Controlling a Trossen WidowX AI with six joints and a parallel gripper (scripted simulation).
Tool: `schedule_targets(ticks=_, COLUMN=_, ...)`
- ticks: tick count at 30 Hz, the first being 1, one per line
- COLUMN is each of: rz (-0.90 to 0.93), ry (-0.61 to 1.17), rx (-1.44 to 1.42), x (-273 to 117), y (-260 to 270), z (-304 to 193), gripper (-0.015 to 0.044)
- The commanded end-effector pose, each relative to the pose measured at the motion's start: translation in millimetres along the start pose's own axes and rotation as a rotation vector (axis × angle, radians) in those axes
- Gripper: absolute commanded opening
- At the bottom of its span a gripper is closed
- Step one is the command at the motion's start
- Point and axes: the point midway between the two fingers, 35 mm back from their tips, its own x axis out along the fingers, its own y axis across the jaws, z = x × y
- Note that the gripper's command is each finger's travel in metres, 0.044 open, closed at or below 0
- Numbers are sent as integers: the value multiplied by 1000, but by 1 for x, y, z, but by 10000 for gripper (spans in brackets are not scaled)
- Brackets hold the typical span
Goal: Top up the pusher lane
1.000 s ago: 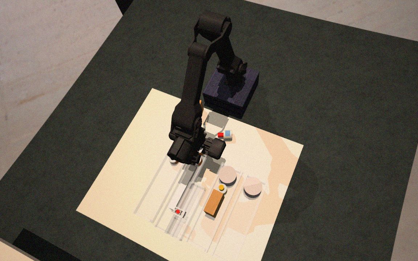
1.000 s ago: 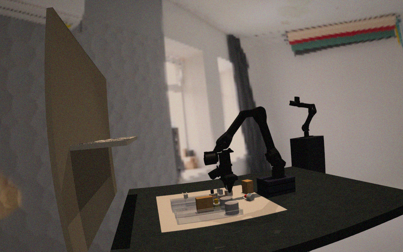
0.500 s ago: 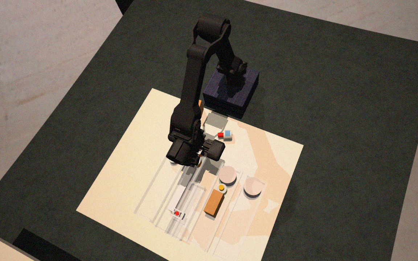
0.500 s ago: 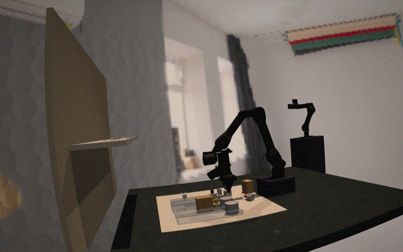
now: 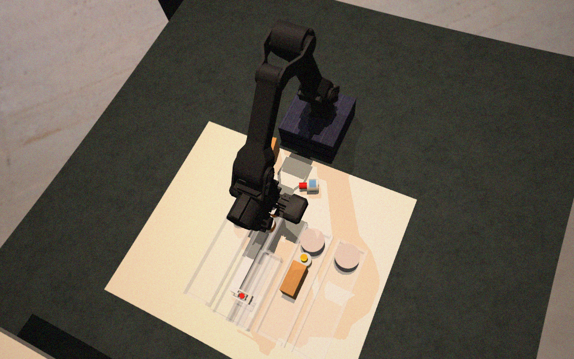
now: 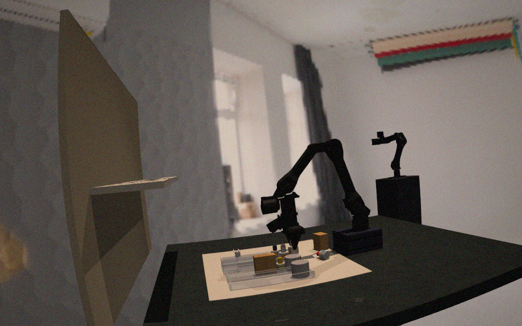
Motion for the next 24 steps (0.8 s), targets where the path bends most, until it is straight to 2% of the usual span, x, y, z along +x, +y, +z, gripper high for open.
schedule_targets(ticks=1, rz=-5, ry=-29, rx=1, x=-3, y=-1, z=11, gripper=0)
schedule_targets(ticks=24, rz=-5, ry=-30, rx=1, x=-6, y=-1, z=20, gripper=0)
